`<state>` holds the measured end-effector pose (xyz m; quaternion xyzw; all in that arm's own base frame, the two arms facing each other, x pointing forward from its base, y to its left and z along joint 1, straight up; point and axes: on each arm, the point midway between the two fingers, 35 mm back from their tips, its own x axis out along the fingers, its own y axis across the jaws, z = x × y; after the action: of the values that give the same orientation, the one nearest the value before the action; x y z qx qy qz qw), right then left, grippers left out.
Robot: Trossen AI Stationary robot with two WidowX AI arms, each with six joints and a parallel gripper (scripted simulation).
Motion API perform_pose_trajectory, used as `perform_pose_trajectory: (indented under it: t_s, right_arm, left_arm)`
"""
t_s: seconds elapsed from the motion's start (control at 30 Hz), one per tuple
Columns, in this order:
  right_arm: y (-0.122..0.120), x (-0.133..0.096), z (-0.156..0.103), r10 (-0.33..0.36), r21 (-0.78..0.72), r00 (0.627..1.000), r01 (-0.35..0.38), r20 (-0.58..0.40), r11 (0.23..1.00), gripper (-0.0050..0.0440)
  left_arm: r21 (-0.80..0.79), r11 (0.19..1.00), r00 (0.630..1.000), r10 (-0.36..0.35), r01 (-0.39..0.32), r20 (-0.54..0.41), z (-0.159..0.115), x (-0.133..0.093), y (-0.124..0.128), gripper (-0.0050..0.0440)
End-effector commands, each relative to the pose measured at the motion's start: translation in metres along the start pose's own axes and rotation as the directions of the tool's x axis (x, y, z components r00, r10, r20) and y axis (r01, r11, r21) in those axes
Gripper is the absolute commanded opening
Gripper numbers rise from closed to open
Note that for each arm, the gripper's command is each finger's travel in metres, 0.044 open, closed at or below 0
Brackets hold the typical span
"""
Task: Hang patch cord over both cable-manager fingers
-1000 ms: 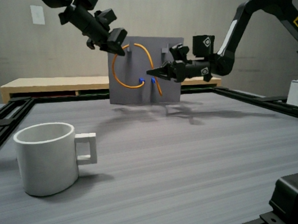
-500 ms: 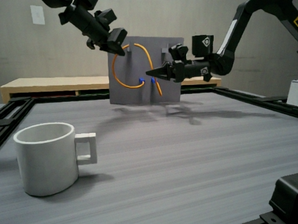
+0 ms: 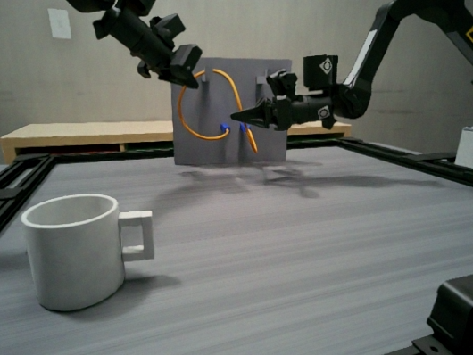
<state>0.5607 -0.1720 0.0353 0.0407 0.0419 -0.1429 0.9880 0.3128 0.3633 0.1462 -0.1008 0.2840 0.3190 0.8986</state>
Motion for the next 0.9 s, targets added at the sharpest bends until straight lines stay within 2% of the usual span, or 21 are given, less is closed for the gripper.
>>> perform_pose_trajectory:
  t_s: [0.0, 0.87]
  right_arm:
    - [0.0030, 0.0046, 0.0327, 0.001, 0.005, 0.998, -0.002, 0.060, 1.000, 0.0025]
    - [0.0036, 0.0088, 0.0314, -0.014, 0.026, 0.999, 0.013, 0.034, 1.000, 0.0025]
  left_arm:
    - [0.006, 1.000, 1.000, 0.003, -0.003, 0.031, 0.0119, -0.0065, 0.0007, 0.0040]
    - [0.006, 1.000, 1.000, 0.003, -0.003, 0.031, 0.0119, -0.0065, 0.0007, 0.0040]
